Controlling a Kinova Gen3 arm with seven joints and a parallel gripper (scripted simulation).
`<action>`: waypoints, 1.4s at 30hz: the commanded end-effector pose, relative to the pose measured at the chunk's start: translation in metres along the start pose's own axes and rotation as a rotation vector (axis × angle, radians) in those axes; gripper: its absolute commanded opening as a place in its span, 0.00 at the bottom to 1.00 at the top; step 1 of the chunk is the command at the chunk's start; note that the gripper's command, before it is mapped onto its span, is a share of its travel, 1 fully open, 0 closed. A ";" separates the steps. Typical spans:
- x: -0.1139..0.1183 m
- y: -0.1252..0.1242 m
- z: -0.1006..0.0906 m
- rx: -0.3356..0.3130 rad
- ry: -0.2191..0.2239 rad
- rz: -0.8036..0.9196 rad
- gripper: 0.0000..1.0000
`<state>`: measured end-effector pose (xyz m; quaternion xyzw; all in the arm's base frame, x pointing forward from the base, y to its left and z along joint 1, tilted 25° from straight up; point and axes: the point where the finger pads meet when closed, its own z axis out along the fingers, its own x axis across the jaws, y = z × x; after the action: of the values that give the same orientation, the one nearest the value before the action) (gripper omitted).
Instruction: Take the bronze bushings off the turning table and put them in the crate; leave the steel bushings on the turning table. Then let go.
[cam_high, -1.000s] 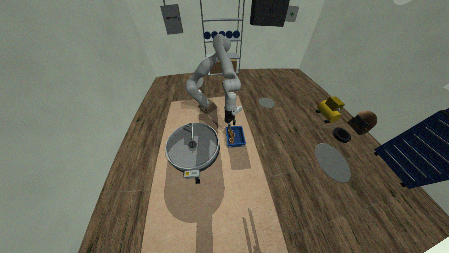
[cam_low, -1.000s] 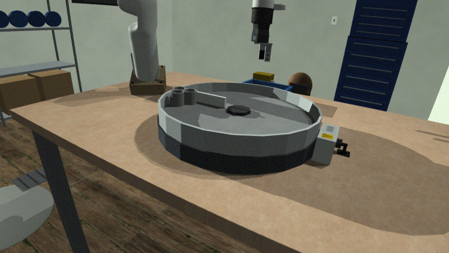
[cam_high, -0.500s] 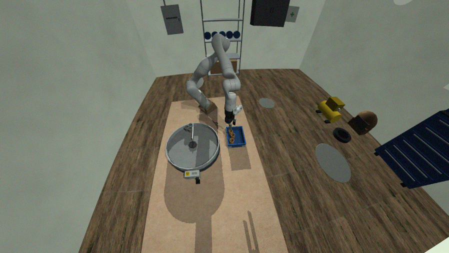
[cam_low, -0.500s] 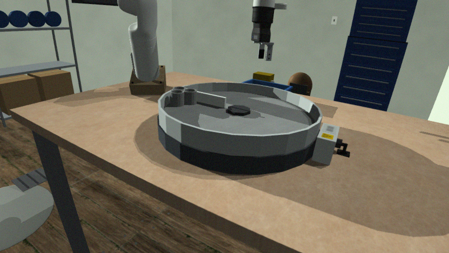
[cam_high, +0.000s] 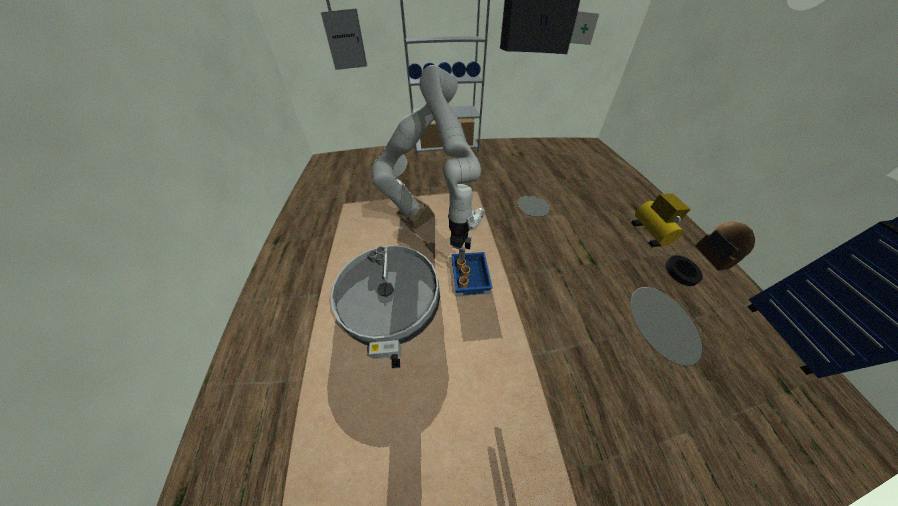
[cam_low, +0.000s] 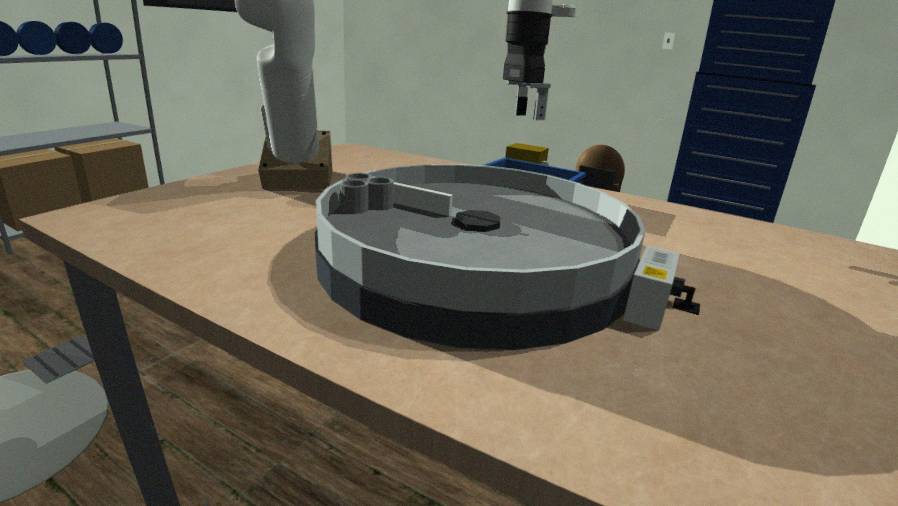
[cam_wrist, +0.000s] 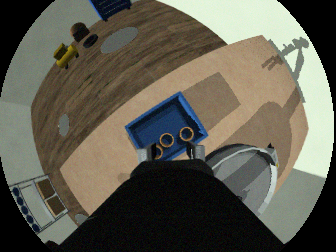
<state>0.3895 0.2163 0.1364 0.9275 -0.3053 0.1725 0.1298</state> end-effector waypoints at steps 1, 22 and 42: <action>0.000 -0.001 -0.002 0.003 -0.002 -0.078 1.00; -0.001 -0.003 -0.006 0.003 -0.001 -0.459 1.00; -0.001 -0.004 -0.009 0.004 0.000 -0.698 1.00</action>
<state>0.3879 0.2236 0.1416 0.9757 0.0321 0.1175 0.1819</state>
